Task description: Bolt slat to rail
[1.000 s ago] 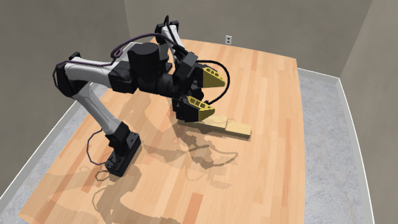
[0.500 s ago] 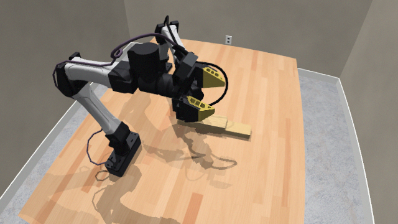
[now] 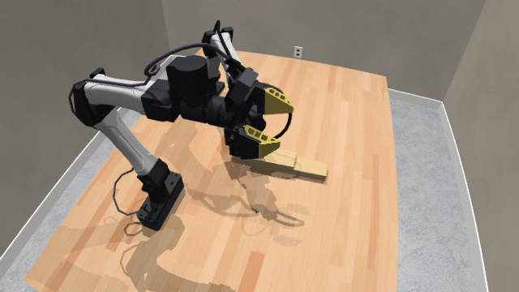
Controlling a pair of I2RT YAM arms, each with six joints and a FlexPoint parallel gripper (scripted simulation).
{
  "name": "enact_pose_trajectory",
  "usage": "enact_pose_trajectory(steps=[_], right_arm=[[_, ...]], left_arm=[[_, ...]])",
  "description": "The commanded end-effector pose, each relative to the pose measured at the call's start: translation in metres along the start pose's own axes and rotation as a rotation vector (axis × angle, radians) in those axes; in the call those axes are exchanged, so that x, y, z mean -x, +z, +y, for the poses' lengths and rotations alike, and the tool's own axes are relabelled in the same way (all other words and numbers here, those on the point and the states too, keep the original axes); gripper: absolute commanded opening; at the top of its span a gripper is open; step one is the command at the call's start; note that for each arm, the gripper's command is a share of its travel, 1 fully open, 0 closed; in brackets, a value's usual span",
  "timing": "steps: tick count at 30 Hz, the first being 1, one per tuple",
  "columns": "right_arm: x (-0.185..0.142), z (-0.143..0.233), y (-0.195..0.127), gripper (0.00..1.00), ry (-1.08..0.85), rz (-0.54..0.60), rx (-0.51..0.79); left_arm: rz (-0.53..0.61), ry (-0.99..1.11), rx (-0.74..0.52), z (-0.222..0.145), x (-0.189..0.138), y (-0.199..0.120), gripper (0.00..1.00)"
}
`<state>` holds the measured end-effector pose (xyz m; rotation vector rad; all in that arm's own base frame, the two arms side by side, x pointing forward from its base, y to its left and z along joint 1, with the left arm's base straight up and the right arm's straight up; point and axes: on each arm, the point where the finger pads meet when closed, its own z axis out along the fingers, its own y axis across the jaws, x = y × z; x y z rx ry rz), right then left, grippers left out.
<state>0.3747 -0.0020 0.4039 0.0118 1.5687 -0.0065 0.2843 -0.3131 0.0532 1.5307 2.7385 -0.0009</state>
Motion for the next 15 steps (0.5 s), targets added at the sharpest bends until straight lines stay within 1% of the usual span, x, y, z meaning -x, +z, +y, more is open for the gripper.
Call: enact_pose_trajectory(steps=[1, 5, 15], right_arm=[[0.0012, 0.0020, 0.0000, 1.00, -0.003, -0.006, 0.012], [0.0012, 0.0020, 0.0000, 1.00, -0.003, -0.006, 0.012], [0.0012, 0.0020, 0.0000, 1.00, -0.003, -0.006, 0.012]], left_arm=[[-0.005, 0.115, 0.001, -0.0009, 0.0024, 0.0104, 0.14], [-0.005, 0.155, 0.001, -0.0009, 0.0024, 0.0104, 0.14], [-0.005, 0.355, 0.002, -0.0009, 0.0024, 0.0104, 0.14]])
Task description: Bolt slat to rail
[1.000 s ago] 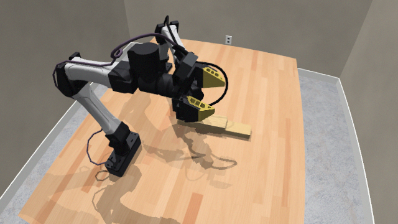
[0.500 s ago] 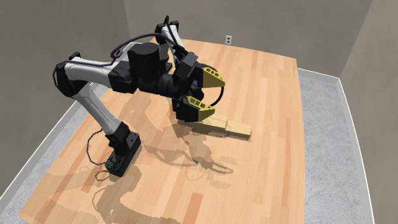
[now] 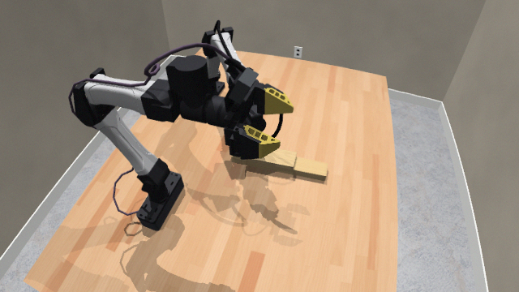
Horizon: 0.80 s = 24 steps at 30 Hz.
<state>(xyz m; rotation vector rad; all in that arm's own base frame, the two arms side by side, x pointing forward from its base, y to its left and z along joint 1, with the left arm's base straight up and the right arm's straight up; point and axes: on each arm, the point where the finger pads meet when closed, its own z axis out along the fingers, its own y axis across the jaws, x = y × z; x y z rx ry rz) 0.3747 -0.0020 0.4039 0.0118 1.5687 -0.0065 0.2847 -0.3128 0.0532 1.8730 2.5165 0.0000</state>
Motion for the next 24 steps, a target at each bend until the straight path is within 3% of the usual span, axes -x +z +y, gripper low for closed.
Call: enact_pose_trajectory(steps=[1, 24], right_arm=[[0.0012, 0.0020, 0.0000, 1.00, -0.003, -0.006, 0.012], [0.0012, 0.0020, 0.0000, 1.00, -0.003, -0.006, 0.012]], left_arm=[[-0.004, 0.115, 0.002, -0.0006, 0.0027, 0.0104, 0.14], [-0.004, 0.495, 0.003, -0.0007, 0.0027, 0.0105, 0.14]])
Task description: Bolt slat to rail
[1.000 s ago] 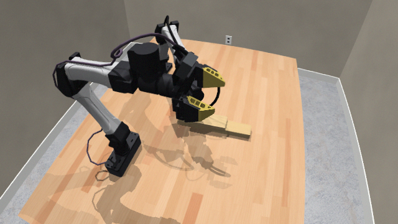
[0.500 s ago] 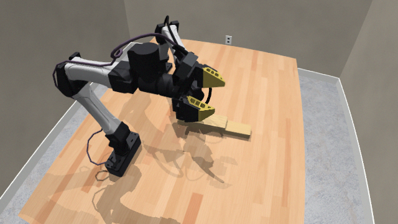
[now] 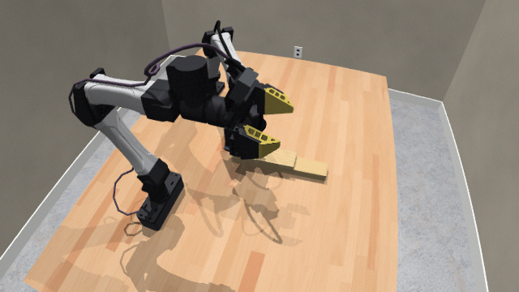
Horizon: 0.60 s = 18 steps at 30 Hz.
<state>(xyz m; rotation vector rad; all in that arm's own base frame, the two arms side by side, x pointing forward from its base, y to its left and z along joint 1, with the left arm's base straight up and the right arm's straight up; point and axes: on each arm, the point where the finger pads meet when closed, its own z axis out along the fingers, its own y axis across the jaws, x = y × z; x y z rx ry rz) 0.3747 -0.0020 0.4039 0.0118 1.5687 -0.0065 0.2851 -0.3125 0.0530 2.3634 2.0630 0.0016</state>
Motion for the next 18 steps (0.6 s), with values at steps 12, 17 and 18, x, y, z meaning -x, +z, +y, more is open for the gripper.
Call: enact_pose_trajectory(steps=[12, 17, 18], right_arm=[[0.0012, 0.0020, 0.0000, 1.00, -0.003, -0.006, 0.012], [0.0012, 0.0020, 0.0000, 1.00, -0.003, -0.006, 0.012], [0.0012, 0.0020, 0.0000, 1.00, -0.003, -0.006, 0.012]], left_arm=[[-0.003, 0.308, 0.004, 0.0001, 0.0031, 0.0104, 0.14], [-0.003, 0.368, 0.004, 0.0001, 0.0031, 0.0104, 0.14], [-0.003, 0.388, 0.004, 0.0001, 0.0031, 0.0104, 0.14]])
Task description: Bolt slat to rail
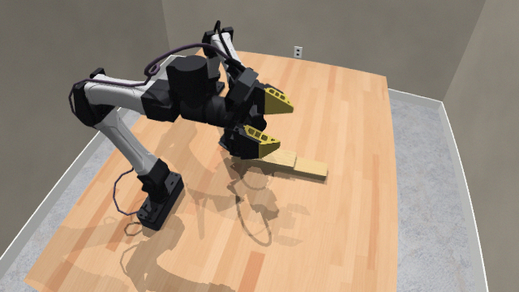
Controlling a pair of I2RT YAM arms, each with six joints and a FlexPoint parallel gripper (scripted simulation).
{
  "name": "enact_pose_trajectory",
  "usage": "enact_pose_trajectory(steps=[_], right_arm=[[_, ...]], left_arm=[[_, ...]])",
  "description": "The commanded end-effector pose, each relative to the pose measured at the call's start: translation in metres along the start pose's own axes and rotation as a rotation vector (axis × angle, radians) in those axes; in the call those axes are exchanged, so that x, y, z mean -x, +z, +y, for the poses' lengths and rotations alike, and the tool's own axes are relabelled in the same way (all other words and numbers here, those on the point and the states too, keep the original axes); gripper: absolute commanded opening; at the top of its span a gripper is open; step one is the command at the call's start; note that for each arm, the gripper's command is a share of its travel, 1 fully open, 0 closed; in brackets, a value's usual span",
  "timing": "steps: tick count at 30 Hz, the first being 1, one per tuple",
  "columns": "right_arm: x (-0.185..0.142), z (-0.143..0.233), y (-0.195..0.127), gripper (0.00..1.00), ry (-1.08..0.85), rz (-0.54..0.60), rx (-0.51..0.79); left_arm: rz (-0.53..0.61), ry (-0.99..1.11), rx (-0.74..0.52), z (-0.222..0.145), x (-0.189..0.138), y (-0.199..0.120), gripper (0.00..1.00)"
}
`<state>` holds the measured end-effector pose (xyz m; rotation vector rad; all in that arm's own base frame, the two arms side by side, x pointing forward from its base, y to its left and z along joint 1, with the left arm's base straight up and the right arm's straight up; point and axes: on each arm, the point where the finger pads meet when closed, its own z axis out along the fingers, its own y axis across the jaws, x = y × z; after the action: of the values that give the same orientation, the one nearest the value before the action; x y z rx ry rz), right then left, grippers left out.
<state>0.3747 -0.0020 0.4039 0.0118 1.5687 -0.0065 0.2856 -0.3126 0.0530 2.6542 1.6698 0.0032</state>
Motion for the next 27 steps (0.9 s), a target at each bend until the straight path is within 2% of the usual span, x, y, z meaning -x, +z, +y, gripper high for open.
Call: enact_pose_trajectory(steps=[1, 27], right_arm=[[0.0012, 0.0020, 0.0000, 1.00, -0.003, -0.006, 0.012], [0.0012, 0.0020, 0.0000, 1.00, -0.003, -0.006, 0.012]], left_arm=[[-0.001, 0.096, 0.003, 0.0006, 0.0030, 0.0103, 0.14], [-0.001, 0.575, 0.003, 0.0005, 0.0031, 0.0105, 0.14]])
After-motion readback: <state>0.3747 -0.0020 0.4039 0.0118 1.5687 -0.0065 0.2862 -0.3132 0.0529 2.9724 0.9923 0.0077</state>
